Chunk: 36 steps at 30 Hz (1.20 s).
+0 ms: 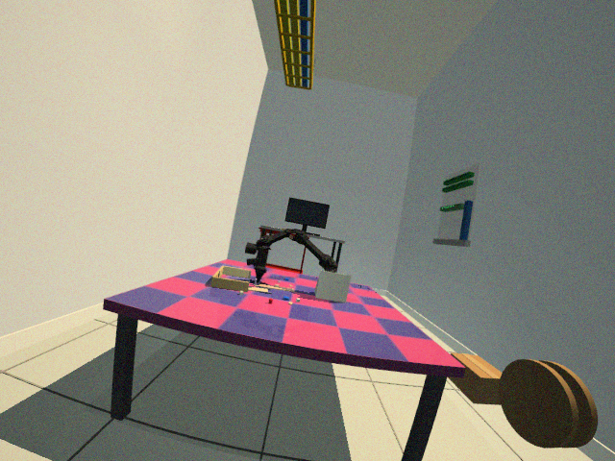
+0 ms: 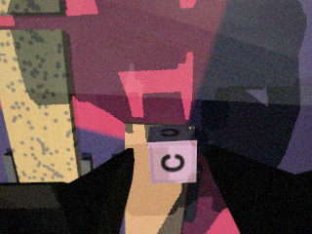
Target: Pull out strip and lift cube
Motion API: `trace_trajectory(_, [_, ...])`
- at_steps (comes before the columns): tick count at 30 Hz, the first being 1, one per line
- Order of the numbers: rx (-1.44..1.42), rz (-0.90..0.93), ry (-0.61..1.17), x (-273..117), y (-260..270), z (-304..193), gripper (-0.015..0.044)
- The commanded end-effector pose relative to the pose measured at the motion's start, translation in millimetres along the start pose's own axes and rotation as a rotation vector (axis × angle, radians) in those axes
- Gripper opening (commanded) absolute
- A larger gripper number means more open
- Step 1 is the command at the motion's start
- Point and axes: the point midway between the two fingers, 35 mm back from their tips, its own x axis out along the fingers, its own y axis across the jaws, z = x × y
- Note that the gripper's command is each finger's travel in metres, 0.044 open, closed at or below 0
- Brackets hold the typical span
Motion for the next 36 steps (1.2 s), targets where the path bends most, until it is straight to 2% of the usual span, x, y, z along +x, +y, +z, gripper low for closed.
trace_trajectory(1, [-0.004, -0.005, 0.003, 8, 0, -1, 0.025])
trace_trajectory(8, [-0.004, -0.006, 0.004, 14, -1, -2, 0.025])
trace_trajectory(12, [0.0, -0.001, 0.003, 12, 0, -1, 0.0145])
trace_trajectory(19, [0.0, -0.001, 0.003, 12, 0, -1, 0.0098])
trace_trajectory(23, [0.0, -0.001, 0.003, 10, 0, -3, 0.0])
trace_trajectory(36, [-0.006, -0.002, 0.005, -25, 15, -49, 0.0])
